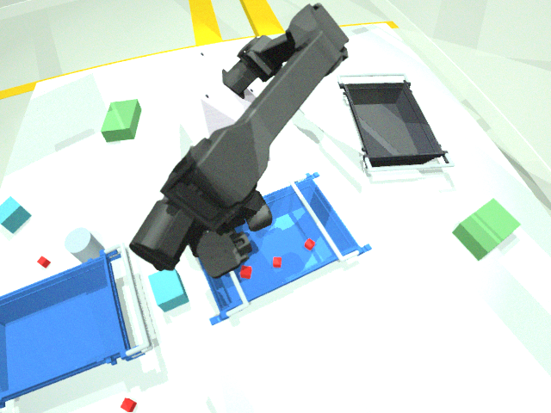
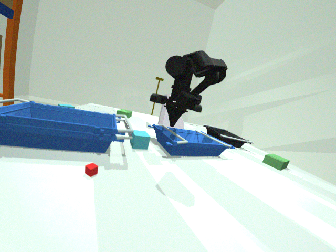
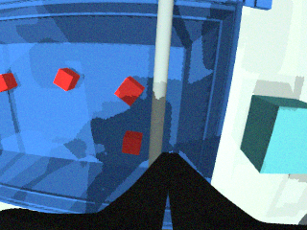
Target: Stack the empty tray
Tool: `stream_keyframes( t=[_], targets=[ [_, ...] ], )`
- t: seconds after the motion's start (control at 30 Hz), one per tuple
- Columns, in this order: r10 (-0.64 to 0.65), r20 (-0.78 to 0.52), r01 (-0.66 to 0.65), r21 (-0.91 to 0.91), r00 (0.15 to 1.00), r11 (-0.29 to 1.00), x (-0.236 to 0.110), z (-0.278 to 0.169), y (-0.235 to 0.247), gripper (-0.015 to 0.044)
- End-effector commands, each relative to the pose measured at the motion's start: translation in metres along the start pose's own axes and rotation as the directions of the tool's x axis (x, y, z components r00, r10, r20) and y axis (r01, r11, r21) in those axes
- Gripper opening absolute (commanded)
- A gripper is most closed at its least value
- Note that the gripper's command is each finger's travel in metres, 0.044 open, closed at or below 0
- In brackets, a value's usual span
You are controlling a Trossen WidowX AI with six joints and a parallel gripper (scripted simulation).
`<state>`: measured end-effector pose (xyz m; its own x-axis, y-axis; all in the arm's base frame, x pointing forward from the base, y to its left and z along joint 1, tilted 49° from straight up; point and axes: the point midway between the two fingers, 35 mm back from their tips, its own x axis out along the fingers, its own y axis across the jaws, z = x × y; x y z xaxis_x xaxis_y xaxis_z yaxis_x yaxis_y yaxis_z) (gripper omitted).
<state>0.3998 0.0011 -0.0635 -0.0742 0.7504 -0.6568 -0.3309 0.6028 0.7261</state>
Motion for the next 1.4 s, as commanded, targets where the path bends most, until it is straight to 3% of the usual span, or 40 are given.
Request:
stream_keyframes(
  t=[0.0,0.03,0.3,0.6,0.63,0.77,0.93,1.17,1.37],
  targets=[
    [0.000,0.000,0.000,0.000,1.000,1.000,0.000,0.000,0.000,0.0000],
    [0.000,0.000,0.000,0.000,1.000,1.000,0.000,0.000,0.000,0.0000],
    [-0.001,0.000,0.001,0.000,1.000,1.000,-0.006,0.001,-0.001,0.0210],
    [-0.004,-0.002,0.004,0.001,1.000,1.000,-0.093,0.000,0.000,0.0440],
    [0.000,-0.010,0.000,-0.011,1.000,1.000,-0.059,0.004,0.002,0.0440],
    [-0.039,-0.035,0.029,-0.245,0.999,0.969,-0.057,0.022,0.056,0.0440],
    [-0.087,-0.053,0.042,-0.562,0.995,0.826,-0.050,0.032,0.137,0.0440],
    [-0.131,-0.050,0.013,-0.898,0.990,0.440,-0.037,0.014,0.249,0.0440],
    [-0.134,-0.028,-0.027,-1.000,0.991,0.013,-0.026,-0.029,0.328,0.0440]
  ],
)
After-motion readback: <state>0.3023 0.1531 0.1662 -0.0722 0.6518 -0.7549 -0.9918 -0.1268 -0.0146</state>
